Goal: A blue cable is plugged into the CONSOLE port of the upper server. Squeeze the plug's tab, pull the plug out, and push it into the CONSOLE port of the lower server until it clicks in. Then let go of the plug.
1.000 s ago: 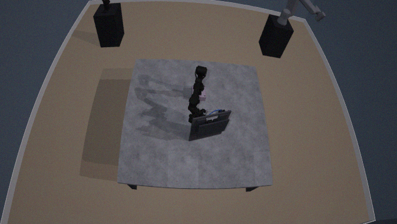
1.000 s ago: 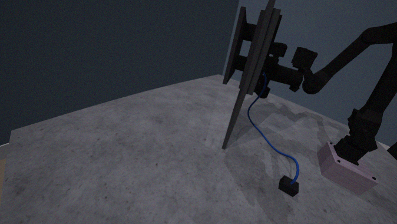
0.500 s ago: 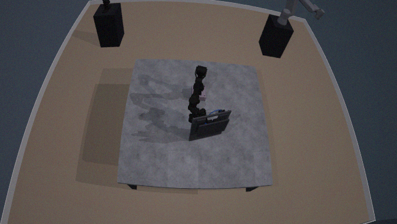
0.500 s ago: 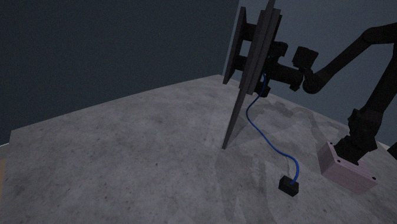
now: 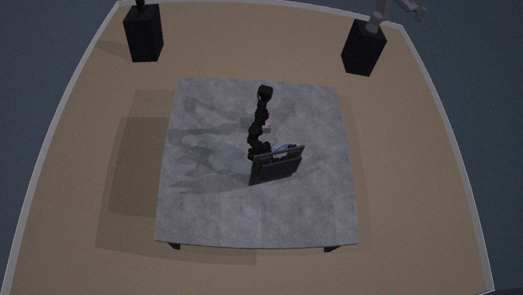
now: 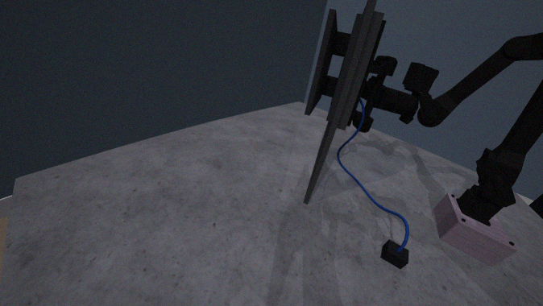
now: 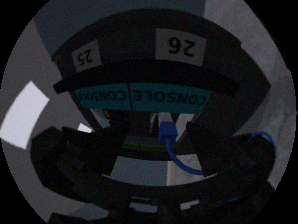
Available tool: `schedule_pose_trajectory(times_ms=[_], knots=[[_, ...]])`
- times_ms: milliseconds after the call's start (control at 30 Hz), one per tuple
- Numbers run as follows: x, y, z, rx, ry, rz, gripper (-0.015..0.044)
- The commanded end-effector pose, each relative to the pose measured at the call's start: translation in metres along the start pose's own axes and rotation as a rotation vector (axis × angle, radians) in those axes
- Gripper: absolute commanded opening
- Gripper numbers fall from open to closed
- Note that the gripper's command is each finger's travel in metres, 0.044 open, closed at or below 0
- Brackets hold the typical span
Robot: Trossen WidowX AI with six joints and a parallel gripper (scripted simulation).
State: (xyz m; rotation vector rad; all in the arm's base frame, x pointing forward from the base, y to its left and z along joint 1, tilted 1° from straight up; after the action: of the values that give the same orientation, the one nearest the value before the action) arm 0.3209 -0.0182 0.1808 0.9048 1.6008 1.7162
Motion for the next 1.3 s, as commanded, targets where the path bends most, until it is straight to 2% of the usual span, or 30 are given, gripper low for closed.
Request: schedule_pose_trajectory(times_ms=[0,1267], knots=[[0.001,0.000,-0.003,0.003,0.005,0.003,0.0440],[0.000,0.006,-0.026,0.005,0.004,0.003,0.0440]])
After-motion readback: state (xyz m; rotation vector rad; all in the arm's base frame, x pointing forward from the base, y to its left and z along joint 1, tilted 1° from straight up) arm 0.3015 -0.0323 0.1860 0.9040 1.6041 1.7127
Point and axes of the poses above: the point midway between the two fingers, 35 mm back from their tips, its own z axis out along the fingers, its own y axis across the jaws, x = y × z, the point moved 7 cm from there along -z, back along the fingers, and after that the axes turned 6 degrees about z, right-handed, at the moved point
